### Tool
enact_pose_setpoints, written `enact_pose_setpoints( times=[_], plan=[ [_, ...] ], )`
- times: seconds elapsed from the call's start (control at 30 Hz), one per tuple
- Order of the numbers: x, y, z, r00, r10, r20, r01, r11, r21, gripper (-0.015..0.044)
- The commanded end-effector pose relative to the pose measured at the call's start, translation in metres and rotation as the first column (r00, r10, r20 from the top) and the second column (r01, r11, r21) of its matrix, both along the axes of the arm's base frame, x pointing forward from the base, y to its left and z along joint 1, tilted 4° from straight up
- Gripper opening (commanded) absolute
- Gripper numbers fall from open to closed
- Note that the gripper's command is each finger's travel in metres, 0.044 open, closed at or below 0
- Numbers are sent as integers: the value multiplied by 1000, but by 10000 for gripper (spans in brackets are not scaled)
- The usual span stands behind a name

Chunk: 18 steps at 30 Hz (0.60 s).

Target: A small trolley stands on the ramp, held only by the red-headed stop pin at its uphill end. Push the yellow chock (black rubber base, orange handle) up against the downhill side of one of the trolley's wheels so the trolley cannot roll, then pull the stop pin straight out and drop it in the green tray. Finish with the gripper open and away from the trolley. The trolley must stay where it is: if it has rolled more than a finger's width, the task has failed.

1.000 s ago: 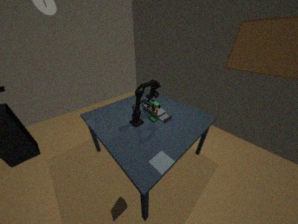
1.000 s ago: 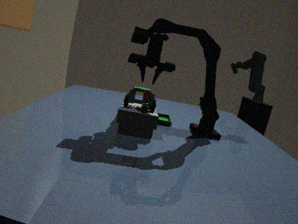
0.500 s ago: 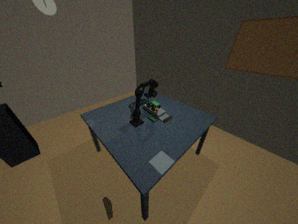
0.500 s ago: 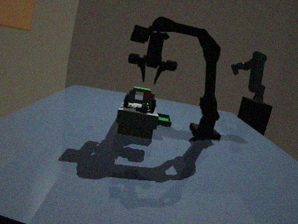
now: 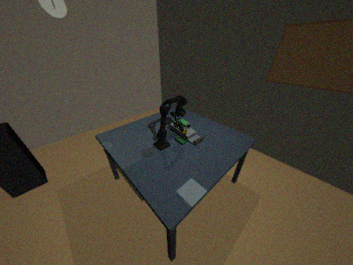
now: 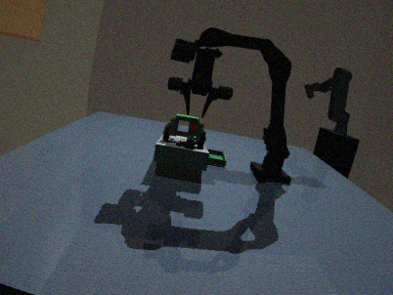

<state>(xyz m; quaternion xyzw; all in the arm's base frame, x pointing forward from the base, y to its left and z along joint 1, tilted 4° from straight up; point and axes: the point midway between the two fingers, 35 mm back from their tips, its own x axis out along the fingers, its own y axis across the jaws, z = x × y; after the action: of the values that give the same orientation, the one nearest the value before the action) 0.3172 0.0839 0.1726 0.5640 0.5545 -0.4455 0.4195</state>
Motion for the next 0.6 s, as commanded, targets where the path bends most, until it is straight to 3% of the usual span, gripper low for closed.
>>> enact_pose_setpoints(
  times=[0.0,0.57],
  plan=[
    [0,3,-6,1000,-2,0,2,1000,4,190],
    [0,7,-25,1000,-2,0,2,1000,5,190]
  ],
)
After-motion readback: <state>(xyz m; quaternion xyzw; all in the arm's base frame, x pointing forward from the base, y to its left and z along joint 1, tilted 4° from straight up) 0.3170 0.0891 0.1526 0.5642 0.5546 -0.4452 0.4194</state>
